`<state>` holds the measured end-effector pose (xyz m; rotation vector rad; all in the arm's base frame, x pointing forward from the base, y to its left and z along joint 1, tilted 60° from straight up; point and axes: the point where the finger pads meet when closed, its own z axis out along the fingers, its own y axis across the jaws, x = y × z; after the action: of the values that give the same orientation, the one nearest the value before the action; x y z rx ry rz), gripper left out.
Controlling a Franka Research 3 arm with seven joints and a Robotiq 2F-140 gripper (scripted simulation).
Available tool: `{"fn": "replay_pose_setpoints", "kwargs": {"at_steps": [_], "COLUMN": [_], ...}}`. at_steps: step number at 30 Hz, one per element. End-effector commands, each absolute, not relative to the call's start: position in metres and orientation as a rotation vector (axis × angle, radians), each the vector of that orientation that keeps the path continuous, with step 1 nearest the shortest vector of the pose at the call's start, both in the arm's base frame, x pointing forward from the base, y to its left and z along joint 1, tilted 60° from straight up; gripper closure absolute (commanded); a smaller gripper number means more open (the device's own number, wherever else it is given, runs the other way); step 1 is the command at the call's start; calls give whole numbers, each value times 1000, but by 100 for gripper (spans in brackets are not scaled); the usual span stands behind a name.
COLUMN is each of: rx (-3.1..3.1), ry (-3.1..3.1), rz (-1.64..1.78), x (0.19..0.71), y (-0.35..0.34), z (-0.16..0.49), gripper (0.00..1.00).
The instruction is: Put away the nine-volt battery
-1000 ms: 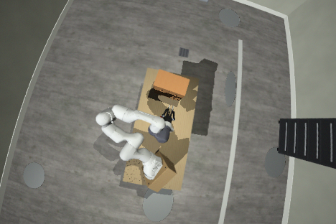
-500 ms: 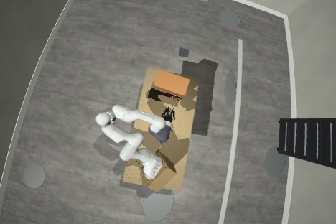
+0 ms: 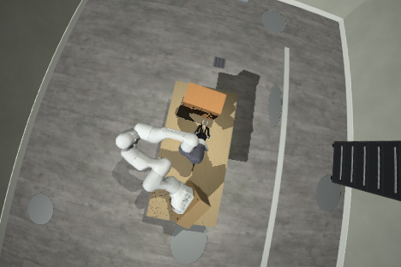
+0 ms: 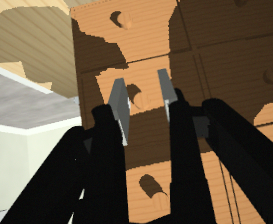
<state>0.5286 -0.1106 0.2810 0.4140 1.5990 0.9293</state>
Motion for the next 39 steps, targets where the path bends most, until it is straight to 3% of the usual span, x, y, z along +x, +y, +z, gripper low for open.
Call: {"fn": "replay_pose_setpoints", "kwargs": {"at_steps": [1, 39], "rx": [438, 438], "ry": [1604, 1604], "rz": [924, 924], "x": [538, 551], "y": [-115, -115], "z": [279, 282], "gripper": [80, 80]}}
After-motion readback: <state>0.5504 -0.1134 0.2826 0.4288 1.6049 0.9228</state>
